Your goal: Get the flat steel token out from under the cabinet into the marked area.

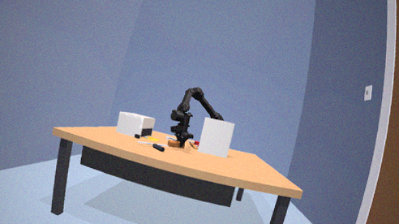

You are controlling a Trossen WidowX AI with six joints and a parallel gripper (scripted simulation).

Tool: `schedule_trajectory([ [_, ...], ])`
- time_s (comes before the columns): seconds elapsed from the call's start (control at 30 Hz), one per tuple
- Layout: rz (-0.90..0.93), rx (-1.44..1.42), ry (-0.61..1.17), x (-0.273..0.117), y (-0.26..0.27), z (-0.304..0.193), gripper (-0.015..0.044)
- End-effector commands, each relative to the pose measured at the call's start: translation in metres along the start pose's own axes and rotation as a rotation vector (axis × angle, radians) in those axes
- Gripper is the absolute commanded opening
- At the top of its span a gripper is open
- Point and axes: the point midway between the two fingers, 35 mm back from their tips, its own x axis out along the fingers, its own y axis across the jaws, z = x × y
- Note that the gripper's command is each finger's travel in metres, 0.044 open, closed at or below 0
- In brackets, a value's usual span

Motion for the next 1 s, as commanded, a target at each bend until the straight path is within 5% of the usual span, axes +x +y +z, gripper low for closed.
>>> schedule_trajectory([
  [0.0,0.008,-0.001,-0.013,-0.003,0.005,0.007,0.0000],
  [0.97,0.009,0.003,-0.014,-0.004,0.017,0.021,0.0000],
])
